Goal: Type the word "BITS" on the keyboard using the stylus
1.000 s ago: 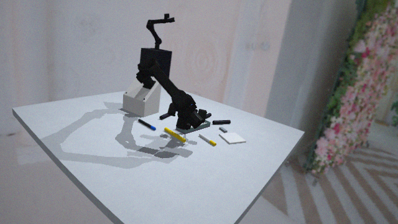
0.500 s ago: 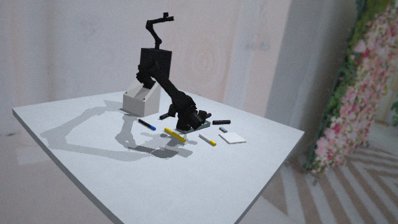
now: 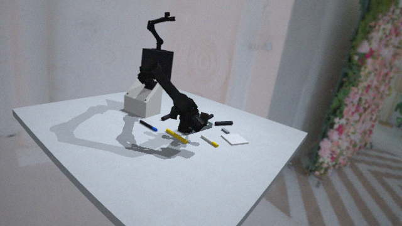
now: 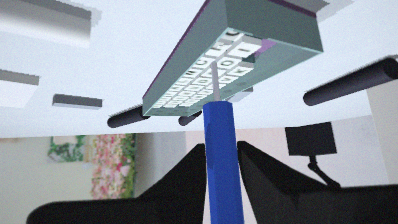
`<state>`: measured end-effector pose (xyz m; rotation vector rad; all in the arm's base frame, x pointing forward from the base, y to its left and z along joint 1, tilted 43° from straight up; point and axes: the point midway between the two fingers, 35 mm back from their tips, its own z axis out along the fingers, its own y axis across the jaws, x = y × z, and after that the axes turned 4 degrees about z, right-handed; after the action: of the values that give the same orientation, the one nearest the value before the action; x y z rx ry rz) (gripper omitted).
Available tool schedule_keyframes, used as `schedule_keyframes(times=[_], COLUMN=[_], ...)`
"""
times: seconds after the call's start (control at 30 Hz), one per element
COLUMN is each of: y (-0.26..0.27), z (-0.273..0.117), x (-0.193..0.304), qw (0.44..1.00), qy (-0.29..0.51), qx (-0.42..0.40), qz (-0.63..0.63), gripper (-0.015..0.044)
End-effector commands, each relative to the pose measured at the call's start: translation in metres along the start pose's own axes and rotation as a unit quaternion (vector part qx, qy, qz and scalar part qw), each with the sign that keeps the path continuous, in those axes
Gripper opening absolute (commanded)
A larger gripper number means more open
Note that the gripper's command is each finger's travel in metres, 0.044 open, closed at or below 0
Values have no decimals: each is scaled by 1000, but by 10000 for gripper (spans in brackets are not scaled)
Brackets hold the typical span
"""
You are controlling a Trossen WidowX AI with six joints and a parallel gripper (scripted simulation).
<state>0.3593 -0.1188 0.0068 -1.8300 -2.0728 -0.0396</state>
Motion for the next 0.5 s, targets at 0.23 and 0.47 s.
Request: schedule_keyframes(times=[0.23,0.47], y=[1,1], z=[1,3], x=[-5,-7], qw=[1000,1000], qy=[-3,-3], qx=[-1,-1], qz=[-4,-4], gripper=[81,81])
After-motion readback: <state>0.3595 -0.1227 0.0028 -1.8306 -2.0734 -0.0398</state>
